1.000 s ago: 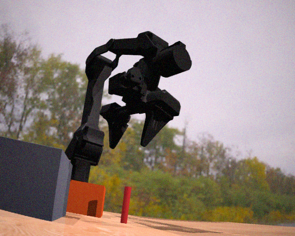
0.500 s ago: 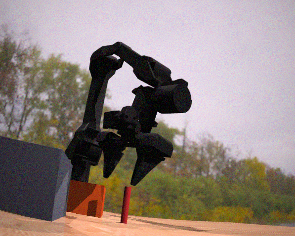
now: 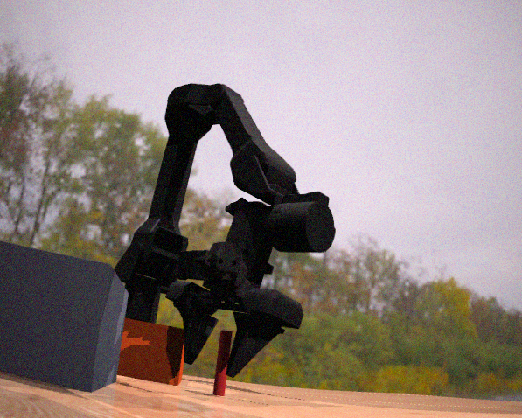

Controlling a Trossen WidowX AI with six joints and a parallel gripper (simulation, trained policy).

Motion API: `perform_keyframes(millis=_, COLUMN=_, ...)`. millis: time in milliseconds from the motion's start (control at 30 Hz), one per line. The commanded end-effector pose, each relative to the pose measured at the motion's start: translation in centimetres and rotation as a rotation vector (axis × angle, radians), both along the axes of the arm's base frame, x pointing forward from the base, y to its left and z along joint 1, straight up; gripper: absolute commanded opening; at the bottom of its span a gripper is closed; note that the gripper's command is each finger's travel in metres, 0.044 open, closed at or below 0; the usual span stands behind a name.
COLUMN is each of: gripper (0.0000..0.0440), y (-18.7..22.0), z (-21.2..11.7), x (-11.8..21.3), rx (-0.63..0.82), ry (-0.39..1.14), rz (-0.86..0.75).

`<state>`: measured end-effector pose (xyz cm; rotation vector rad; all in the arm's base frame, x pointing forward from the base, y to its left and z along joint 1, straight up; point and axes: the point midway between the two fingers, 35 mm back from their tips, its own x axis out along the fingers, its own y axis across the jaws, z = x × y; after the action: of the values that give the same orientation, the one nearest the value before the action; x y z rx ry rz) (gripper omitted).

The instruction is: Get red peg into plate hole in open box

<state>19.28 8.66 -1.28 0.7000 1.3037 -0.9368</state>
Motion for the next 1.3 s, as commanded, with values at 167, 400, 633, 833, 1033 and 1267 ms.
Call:
perform_keyframes(millis=167, gripper=0.0163, y=0.0, z=-1.2, x=-1.3, rx=0.025, ry=0.052, rz=-0.013)
perform_keyframes(millis=400, gripper=0.0, y=0.0, z=-0.9, x=-1.2, rx=0.054, ry=0.078, rz=0.008)
perform_keyframes(millis=633, gripper=0.0, y=-1.2, z=0.7, x=-0.5, rx=0.003, ry=0.024, rz=0.056)
perform_keyframes(millis=833, gripper=0.0, y=-2.1, z=2.2, x=0.0, rx=-0.035, ry=-0.008, rz=0.097)
perform_keyframes(millis=1033, gripper=0.0, y=-3.0, z=4.0, x=0.8, rx=-0.073, ry=-0.033, rz=0.141)
perform_keyframes(millis=1267, gripper=0.0, y=-4.3, z=6.3, x=2.0, rx=-0.115, ry=-0.053, rz=0.188)
